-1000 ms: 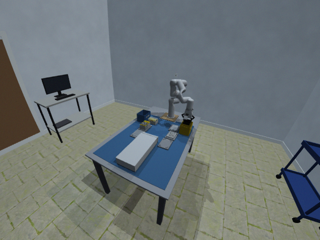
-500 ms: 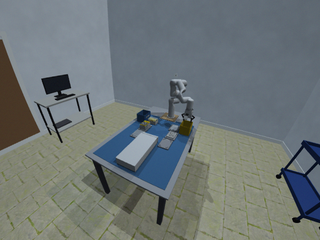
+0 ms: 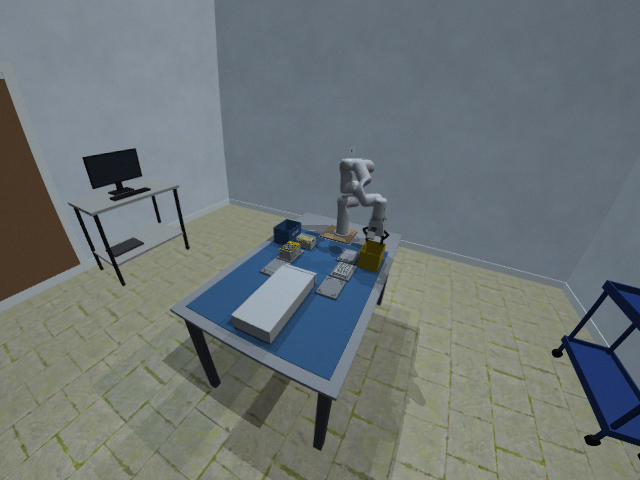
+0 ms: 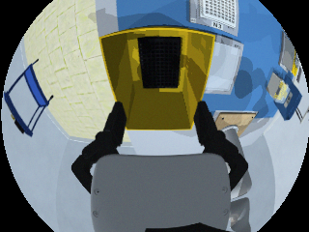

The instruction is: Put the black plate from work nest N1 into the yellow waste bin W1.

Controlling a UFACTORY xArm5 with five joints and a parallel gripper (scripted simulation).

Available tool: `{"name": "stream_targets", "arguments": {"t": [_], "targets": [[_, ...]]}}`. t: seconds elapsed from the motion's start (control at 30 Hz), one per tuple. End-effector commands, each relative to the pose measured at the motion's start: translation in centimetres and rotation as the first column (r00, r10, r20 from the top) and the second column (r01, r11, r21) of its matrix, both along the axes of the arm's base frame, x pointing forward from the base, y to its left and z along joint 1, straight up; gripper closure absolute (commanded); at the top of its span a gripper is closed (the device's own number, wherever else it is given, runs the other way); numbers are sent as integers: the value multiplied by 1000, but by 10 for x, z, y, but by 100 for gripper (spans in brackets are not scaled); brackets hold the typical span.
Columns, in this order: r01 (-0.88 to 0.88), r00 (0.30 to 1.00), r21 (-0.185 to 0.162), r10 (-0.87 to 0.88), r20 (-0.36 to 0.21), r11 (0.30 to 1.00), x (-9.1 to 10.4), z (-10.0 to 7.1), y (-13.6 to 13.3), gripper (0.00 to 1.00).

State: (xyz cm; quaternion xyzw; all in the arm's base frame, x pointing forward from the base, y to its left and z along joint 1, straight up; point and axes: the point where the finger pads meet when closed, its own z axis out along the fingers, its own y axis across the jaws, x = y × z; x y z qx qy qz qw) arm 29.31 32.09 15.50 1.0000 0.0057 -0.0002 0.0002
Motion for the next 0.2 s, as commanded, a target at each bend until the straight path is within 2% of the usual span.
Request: {"name": "stream_targets", "arguments": {"t": [0.0, 0.17], "targets": [[1, 1000, 4, -1, 4, 1000, 8, 6, -14, 0], [1, 1000, 4, -1, 4, 1000, 15, 12, -32, 0]]}}
